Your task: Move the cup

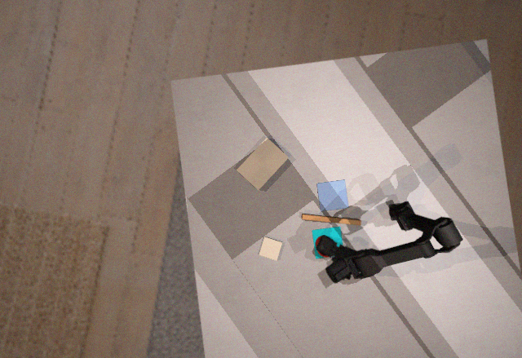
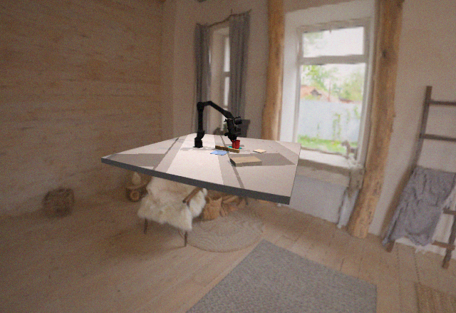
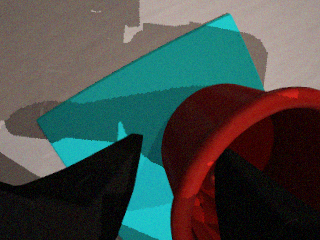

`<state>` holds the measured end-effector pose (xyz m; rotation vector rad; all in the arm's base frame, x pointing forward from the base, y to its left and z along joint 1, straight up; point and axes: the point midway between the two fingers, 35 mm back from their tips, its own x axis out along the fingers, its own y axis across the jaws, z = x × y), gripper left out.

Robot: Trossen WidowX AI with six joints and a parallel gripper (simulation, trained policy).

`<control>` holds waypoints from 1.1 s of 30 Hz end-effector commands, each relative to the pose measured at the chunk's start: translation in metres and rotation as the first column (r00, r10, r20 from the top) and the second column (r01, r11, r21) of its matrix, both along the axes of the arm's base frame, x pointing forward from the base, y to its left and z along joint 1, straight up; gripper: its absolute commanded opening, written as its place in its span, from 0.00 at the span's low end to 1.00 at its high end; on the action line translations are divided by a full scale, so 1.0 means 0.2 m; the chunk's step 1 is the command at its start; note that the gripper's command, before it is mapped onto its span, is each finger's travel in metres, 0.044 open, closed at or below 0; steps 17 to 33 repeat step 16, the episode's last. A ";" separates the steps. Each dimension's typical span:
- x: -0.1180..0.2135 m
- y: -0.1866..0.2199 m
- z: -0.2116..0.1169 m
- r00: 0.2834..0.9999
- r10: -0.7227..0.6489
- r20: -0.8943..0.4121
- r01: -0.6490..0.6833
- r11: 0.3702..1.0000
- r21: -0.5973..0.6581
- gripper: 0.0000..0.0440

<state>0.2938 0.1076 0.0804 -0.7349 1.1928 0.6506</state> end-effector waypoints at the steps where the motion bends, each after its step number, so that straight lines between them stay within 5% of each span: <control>1: -0.03 0.00 0.04 1.000 0.009 0.011 -0.009 1.000 0.020 0.37; 16: -0.06 -0.02 0.22 0.995 0.009 0.100 -0.017 0.997 0.078 0.55; 33: -0.06 -0.02 0.22 0.995 0.009 0.100 -0.017 0.997 0.078 0.55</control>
